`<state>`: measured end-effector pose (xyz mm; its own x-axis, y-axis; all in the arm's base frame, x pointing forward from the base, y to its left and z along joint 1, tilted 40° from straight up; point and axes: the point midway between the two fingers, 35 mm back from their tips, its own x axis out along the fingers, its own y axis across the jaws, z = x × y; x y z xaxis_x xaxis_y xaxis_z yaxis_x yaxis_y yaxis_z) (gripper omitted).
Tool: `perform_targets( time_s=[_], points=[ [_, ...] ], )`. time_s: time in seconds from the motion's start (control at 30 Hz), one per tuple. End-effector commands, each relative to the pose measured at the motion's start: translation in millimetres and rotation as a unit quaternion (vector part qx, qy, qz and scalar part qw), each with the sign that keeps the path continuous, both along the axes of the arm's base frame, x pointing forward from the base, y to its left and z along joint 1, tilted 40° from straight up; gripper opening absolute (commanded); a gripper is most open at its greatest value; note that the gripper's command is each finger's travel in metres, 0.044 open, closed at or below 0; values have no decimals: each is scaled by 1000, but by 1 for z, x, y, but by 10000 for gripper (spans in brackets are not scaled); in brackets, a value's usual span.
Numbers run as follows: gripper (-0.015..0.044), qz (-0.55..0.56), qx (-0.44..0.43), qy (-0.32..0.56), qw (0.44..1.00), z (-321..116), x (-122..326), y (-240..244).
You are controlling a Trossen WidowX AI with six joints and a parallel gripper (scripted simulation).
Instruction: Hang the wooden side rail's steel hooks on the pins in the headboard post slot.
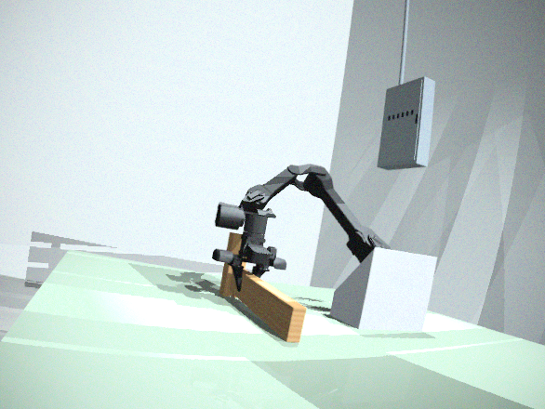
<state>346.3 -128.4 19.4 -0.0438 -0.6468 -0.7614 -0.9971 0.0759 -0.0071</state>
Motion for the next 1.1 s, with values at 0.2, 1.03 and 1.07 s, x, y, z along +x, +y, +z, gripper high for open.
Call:
perform_targets(
  time_s=[0.2, 1.03, 1.07],
  points=[
    [0, 5, -1, -3, 1000, 4, 3, 1],
    [0, 5, -1, -3, 1000, 6, 2, -1],
    [0, 5, -1, -3, 1000, 6, 2, -1]
  ],
)
